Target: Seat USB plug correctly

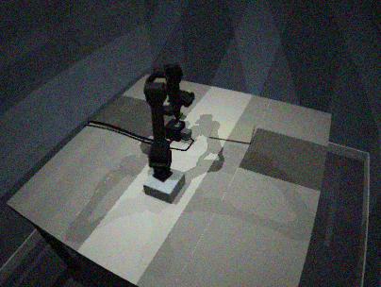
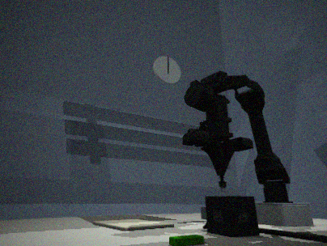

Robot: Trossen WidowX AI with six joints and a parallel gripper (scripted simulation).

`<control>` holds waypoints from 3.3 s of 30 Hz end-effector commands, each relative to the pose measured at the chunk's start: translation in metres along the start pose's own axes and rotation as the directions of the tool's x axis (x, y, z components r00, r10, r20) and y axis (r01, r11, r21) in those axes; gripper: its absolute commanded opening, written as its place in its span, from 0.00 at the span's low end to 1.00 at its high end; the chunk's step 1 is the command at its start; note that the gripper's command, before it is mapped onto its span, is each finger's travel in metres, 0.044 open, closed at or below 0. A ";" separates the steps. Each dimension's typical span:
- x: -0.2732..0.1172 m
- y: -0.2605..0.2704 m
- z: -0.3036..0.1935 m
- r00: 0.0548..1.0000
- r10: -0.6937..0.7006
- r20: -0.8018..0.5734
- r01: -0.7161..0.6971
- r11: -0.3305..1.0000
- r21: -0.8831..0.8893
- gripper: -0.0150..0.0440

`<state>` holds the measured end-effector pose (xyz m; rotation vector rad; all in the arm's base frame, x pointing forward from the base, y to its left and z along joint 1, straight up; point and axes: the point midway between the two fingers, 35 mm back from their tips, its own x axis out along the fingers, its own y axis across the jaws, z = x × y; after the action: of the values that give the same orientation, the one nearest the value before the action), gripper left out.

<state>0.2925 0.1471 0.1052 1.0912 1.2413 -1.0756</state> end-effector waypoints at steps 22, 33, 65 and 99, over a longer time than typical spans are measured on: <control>0.004 0.000 0.002 1.000 0.001 0.013 -0.001 1.000 -0.010 0.25; 0.005 0.000 0.002 1.000 0.001 0.013 -0.001 1.000 -0.010 0.25; 0.009 0.000 0.002 1.000 0.001 0.013 -0.001 1.000 -0.010 0.25; 0.013 0.000 0.002 1.000 0.001 0.013 -0.001 1.000 -0.010 0.25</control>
<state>0.2935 0.1460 0.0934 1.0826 1.2361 -1.0741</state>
